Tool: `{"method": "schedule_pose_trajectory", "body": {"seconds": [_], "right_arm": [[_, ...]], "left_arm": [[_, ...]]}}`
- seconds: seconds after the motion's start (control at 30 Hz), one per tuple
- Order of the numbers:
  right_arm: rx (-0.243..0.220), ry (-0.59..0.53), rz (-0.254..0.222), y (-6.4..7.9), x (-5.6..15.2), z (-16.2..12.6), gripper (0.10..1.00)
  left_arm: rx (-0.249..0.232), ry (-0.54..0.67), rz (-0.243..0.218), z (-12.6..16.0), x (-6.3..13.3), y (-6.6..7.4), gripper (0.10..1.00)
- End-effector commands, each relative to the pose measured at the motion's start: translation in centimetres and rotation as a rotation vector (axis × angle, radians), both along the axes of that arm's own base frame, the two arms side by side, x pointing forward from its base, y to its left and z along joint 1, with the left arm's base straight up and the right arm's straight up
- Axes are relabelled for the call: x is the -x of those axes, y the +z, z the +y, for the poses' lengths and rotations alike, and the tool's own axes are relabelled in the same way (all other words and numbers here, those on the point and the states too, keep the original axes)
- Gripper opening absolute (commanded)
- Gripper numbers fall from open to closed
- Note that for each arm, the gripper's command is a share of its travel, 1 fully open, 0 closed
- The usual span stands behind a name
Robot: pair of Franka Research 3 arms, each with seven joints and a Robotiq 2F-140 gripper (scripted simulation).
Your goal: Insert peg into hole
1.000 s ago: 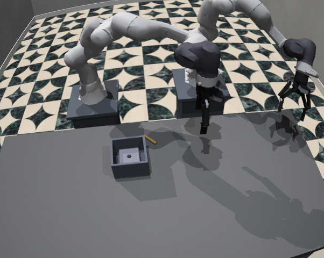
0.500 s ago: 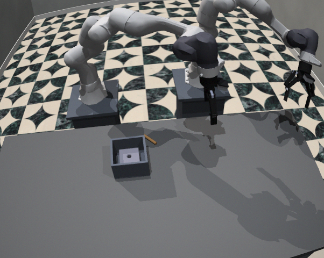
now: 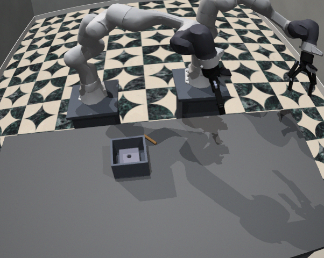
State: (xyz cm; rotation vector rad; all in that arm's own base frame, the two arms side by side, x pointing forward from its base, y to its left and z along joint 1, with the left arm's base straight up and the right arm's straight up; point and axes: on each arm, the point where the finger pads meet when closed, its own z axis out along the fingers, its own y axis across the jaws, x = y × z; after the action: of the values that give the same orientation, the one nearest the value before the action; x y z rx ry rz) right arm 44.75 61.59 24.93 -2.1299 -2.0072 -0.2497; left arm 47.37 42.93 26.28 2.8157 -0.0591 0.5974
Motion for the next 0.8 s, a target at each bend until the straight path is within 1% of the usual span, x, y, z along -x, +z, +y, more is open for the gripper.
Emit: {"method": "schedule_pose_trajectory", "body": {"seconds": [0.0, 0.33, 0.4, 0.43, 0.77], "right_arm": [[-0.062, 0.0, -0.017, 1.4, -0.1, 1.5, 1.0], [-0.171, -0.014, -0.031, 4.4, 0.7, 3.6, 1.0], [-0.171, -0.014, -0.031, 4.4, 0.7, 3.6, 1.0], [-0.201, -0.02, -0.035, 5.3, 0.9, 4.2, 1.0], [-0.306, -0.045, -0.047, 8.5, 1.4, 5.7, 1.0]], "left_arm": [[0.009, 0.042, 0.032, 0.9, 1.7, 0.6, 1.0], [-0.009, 0.108, 0.077, 3.8, 5.9, 2.1, 1.0], [-0.009, 0.108, 0.077, 3.8, 5.9, 2.1, 1.0], [-0.014, 0.125, 0.089, 4.4, 7.0, 2.5, 1.0], [-0.03, 0.19, 0.133, 6.7, 11.2, 3.9, 1.0]]}}
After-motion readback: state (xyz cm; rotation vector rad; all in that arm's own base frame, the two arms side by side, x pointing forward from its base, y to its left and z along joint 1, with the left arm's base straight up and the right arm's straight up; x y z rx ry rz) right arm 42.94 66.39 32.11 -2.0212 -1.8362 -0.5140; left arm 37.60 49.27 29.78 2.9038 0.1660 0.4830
